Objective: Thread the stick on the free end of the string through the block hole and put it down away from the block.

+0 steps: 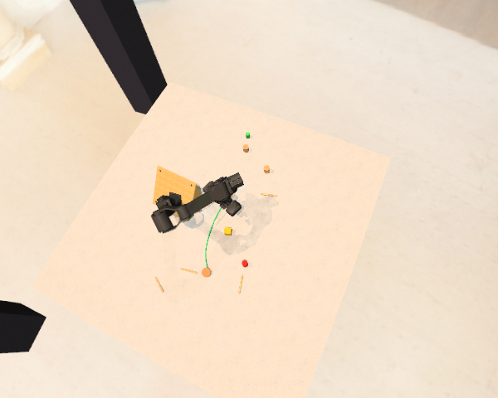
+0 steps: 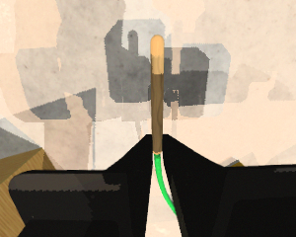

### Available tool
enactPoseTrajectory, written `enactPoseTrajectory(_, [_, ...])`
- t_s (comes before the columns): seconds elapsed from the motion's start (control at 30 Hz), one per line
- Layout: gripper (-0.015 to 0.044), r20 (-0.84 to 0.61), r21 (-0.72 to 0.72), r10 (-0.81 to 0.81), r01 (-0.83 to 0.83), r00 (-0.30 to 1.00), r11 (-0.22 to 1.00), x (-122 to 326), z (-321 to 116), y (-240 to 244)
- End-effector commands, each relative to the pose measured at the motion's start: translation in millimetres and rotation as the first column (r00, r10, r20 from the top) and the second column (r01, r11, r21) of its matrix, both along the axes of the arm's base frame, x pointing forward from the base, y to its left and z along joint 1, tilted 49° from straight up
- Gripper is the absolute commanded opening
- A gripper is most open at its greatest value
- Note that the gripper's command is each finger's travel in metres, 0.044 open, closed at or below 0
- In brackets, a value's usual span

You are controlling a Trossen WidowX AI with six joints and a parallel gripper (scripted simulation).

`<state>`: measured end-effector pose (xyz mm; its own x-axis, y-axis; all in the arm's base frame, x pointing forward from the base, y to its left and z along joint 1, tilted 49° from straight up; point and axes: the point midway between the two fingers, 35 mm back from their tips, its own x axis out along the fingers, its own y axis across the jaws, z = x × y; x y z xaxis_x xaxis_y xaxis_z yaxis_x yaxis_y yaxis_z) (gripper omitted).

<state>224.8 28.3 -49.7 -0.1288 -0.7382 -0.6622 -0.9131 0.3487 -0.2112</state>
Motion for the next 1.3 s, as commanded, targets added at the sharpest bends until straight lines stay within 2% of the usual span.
enactPoseTrajectory(0.0, [0.0000,0.015,0.010,-0.001,0.001,1.000,1.000,4,6,8])
enactPoseTrajectory(0.67, [0.0000,0.001,0.001,0.003,-0.003,1.000,1.000,1,10,10])
enactPoseTrajectory(1.27, [0.0000,-0.153,0.048,0.149,-0.144,0.977,0.989,25,12,12])
